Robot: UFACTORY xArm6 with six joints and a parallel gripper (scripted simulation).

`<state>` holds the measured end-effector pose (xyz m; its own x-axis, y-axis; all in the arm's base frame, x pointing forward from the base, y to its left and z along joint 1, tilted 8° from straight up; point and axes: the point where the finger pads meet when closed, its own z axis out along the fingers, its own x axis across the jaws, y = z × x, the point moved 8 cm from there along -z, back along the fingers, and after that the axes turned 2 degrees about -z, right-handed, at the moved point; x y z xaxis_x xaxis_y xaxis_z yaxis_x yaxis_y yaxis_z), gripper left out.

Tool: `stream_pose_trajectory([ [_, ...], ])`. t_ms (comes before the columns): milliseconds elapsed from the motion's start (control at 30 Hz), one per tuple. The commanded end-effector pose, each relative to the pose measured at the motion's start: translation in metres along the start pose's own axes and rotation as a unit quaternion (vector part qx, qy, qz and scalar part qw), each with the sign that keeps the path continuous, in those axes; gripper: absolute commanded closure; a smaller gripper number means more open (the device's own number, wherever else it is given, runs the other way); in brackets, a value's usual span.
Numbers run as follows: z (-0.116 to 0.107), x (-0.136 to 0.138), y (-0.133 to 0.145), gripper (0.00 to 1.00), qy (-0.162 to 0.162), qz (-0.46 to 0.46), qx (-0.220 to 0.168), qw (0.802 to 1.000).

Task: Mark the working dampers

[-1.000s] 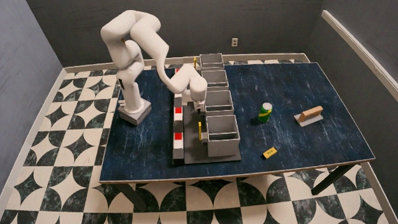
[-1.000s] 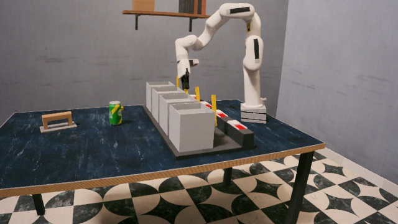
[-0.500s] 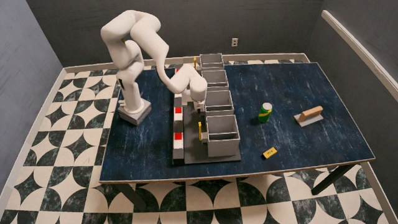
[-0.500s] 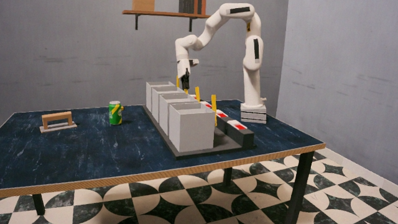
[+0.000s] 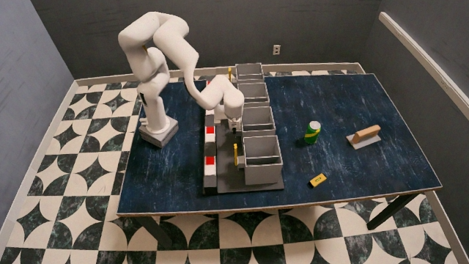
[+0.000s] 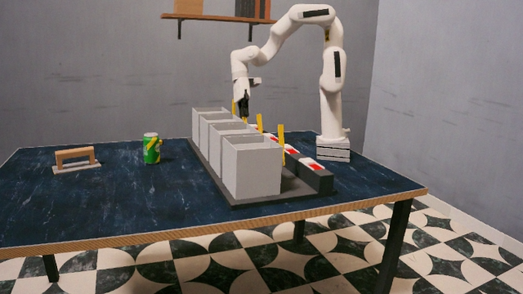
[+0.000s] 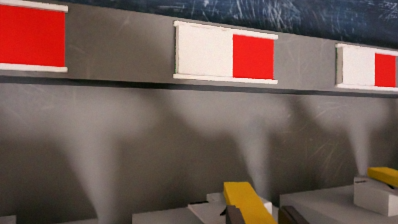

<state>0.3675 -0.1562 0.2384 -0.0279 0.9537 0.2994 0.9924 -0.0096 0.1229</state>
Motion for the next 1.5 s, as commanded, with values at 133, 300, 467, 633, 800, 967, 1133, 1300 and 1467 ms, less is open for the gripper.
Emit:
stream_pose_trajectory([
  [133, -0.001, 0.006, 0.001, 0.81, -0.018, -0.001, -0.001, 1.0],
  [300, -0.001, 0.009, 0.001, 0.81, -0.027, -0.001, -0.001, 1.0],
  [467, -0.001, 0.016, 0.001, 0.81, -0.046, -0.001, 0.0, 0.999],
  [633, 0.0, 0.024, 0.002, 0.81, -0.066, -0.001, 0.001, 0.998],
  [800, 0.001, 0.028, 0.002, 0.81, -0.079, 0.0, 0.001, 0.997],
  [967, 0.002, 0.036, 0.002, 0.81, -0.1, 0.0, 0.002, 0.995],
  [1133, 0.004, 0.042, 0.002, 0.81, -0.12, 0.0, 0.002, 0.993],
  [1300, 0.005, 0.047, 0.003, 0.81, -0.134, 0.0, 0.003, 0.991],
  [1467, 0.006, 0.052, 0.003, 0.81, -0.146, 0.0, 0.003, 0.989],
])
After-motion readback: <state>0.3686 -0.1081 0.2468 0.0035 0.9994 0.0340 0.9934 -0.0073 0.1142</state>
